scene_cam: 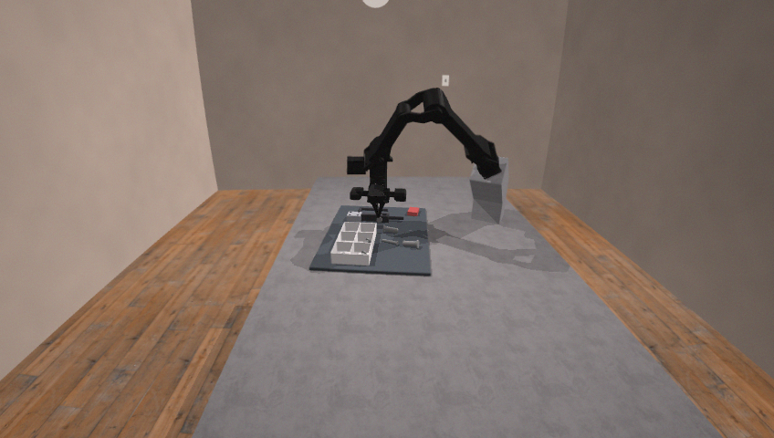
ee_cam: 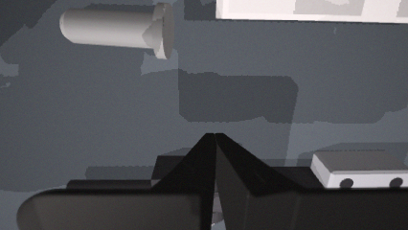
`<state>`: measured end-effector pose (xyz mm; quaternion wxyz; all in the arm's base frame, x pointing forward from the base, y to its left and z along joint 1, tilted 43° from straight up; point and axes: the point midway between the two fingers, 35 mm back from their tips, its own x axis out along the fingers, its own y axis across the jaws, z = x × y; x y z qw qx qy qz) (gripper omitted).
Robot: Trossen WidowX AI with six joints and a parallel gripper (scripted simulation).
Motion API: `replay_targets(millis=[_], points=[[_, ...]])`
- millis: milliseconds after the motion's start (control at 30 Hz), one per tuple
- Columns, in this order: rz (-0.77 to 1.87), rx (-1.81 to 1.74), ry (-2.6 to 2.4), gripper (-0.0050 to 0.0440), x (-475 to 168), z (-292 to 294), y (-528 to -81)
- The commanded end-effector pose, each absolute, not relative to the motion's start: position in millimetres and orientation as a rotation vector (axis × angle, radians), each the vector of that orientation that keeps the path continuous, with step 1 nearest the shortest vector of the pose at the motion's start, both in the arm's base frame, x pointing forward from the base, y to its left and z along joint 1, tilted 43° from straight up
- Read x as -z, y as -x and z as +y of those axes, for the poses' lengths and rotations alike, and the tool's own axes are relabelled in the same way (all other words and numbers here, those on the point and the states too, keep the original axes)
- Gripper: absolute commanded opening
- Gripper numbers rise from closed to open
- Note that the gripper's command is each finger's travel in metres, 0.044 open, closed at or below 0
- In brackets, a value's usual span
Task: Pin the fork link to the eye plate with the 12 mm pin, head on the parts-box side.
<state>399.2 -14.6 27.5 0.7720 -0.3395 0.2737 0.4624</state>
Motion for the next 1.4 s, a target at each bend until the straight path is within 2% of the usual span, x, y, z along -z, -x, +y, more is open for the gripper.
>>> replay_targets(millis=[0, 33, 200, 500, 567, 700, 1367], points=[[0.589, -1.004, 0.741, 0.0, -31.0, -14.3, -397.6], [0.589, -1.004, 0.741, 0.0, -31.0, -14.3, -397.6], [0.592, -1.002, 0.733, 0.012, -62.6, -37.0, -376.0], [0.592, -1.002, 0.733, 0.0336, -64.7, -38.1, -374.5], [0.592, -1.002, 0.733, 0.0336, -64.7, -38.1, -374.5], [0.592, -1.002, 0.733, 0.0432, -64.7, -38.1, -374.5], [0.592, -1.002, 0.733, 0.044, -64.7, -38.1, -374.5]])
